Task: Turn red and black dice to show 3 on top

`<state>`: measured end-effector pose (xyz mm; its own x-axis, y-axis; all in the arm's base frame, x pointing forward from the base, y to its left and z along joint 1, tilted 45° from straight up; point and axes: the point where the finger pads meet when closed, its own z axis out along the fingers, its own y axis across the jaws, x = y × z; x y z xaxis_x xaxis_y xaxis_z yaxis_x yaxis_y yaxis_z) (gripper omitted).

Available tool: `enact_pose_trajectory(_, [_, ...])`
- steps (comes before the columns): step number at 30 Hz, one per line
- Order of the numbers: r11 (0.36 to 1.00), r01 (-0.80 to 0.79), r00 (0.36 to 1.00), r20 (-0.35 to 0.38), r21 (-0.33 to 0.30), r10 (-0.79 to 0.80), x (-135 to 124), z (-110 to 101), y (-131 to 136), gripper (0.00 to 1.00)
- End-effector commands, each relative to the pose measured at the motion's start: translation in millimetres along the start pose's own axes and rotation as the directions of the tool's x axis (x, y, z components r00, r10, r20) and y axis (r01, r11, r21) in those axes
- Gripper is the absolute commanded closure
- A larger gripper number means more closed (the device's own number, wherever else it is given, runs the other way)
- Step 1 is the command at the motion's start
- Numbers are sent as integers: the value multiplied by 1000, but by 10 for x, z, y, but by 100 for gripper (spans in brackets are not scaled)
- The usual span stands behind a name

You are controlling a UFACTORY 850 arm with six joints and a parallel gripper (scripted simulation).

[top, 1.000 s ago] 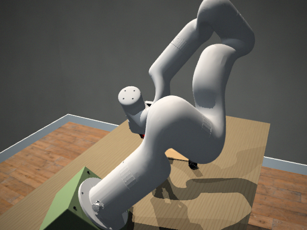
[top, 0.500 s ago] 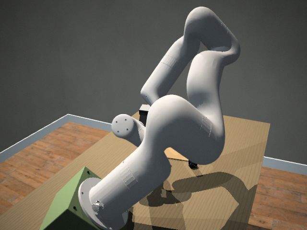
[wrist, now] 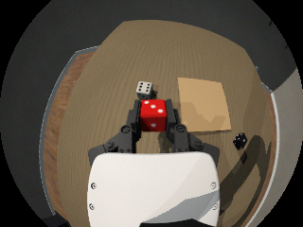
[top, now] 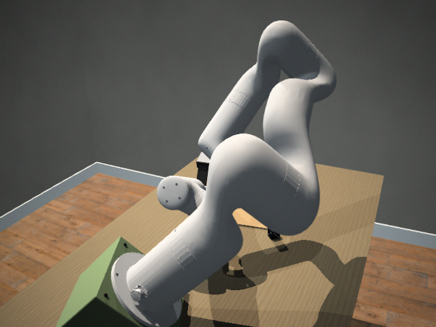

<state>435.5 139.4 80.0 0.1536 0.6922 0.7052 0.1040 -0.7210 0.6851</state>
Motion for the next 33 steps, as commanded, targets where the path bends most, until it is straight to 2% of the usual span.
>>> enact_pose_trajectory(1, [1000,0,1000,-2,0,0,-37,23,-1,73])
enact_pose_trajectory(15, [1000,0,1000,-2,0,0,-435,237,-1,73])
enact_pose_trajectory(33, [1000,0,1000,-2,0,0,-561,305,0,73])
